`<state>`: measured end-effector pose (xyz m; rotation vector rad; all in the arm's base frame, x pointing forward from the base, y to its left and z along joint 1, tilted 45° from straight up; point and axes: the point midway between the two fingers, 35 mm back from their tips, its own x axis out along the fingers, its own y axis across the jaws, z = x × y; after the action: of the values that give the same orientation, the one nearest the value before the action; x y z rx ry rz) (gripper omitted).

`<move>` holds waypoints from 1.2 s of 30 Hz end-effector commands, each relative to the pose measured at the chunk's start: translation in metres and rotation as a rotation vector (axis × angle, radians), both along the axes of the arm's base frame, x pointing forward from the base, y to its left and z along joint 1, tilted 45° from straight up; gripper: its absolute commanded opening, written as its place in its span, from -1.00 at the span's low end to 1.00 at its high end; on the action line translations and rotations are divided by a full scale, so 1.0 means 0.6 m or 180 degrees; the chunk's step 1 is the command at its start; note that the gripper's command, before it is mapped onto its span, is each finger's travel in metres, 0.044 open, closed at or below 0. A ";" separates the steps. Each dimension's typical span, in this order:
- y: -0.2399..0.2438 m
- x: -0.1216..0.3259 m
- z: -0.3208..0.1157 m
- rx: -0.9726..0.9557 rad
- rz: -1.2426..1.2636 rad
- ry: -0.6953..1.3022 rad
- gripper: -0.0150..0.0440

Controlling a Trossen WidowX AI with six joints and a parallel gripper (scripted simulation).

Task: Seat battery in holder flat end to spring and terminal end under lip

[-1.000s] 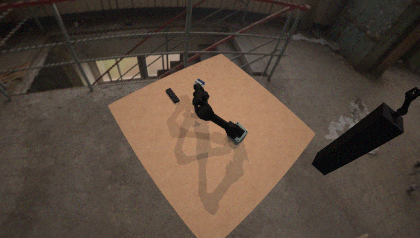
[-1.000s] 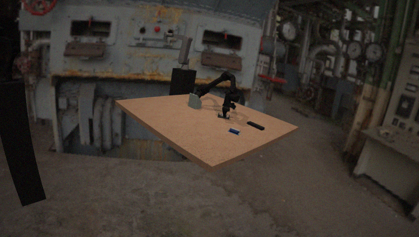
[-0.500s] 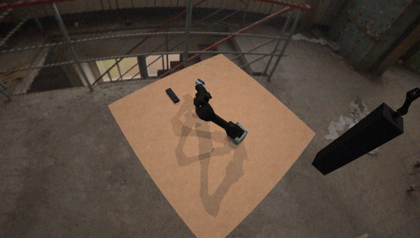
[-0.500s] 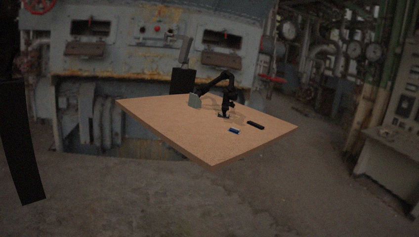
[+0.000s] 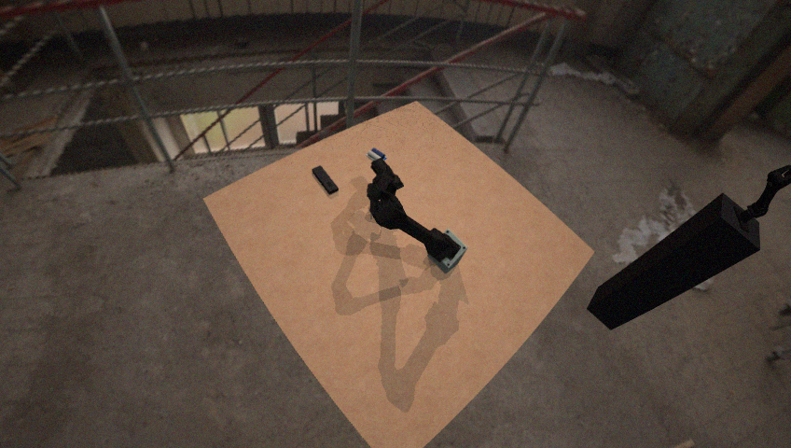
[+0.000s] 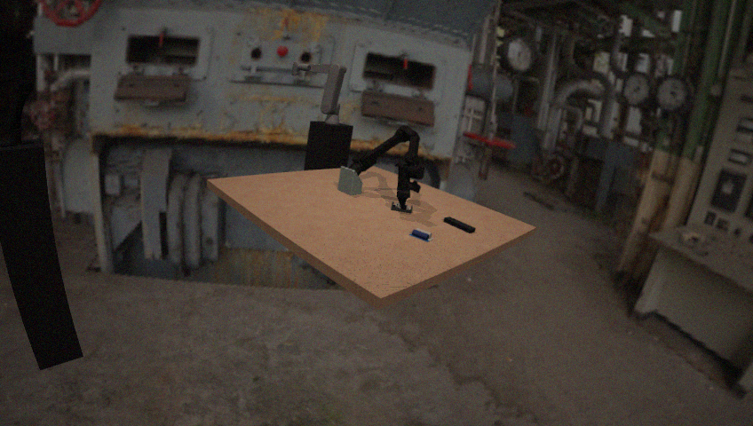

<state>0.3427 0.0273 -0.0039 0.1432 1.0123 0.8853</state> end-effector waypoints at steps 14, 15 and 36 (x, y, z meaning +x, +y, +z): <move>0.007 -0.006 -0.004 0.0166 -0.0133 -0.0220 -0.22; 0.007 -0.006 -0.004 0.0174 -0.0141 -0.0233 -0.22; 0.008 -0.009 -0.006 0.0270 -0.0263 -0.0400 -0.22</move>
<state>0.3392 0.0291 -0.0065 0.1978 0.8504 0.8481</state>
